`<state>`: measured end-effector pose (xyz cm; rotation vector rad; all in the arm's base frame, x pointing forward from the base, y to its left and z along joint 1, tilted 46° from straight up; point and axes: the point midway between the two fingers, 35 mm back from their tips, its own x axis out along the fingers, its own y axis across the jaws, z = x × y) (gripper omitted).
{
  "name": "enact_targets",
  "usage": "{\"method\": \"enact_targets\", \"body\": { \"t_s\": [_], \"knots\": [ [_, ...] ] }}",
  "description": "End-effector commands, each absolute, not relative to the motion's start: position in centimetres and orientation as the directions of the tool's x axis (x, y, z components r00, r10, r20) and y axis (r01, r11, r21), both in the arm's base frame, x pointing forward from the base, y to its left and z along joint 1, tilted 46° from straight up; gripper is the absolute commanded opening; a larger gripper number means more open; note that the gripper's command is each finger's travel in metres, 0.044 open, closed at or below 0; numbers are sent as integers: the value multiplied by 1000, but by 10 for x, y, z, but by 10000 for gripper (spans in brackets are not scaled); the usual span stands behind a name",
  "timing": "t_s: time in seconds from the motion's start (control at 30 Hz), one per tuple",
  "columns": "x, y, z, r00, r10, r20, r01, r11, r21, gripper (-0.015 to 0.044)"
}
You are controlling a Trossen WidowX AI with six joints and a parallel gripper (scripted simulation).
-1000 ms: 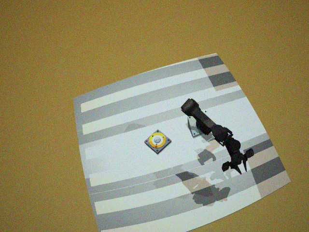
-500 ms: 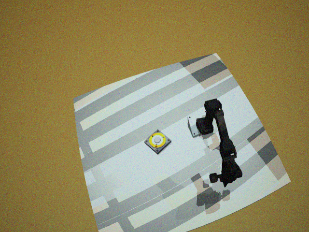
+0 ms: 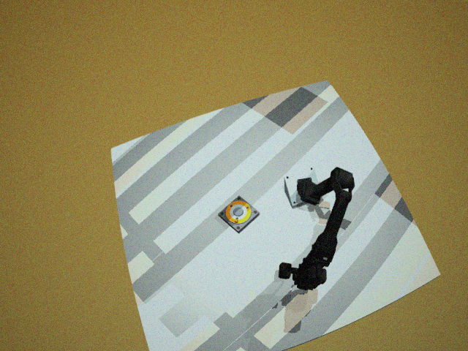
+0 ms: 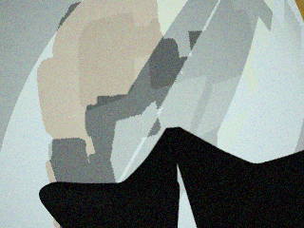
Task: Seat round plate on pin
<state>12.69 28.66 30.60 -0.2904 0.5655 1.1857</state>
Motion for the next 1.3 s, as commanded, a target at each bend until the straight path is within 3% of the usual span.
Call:
{"method": "enact_targets", "body": {
  "t_s": [0.0,0.27,0.57,0.7,0.97,1.27],
  "knots": [
    [153,280,292,273,745,-608,-914,399,78,0],
    [229,238,231,254,590,-766,-829,540,141,0],
    [280,163,149,59,504,-862,-648,676,352,0],
    [292,118,113,-53,543,-838,-479,723,498,0],
    [298,54,73,-124,686,-717,-164,698,697,0],
    [300,56,61,-123,703,-701,-133,688,713,0]
  ]
}}
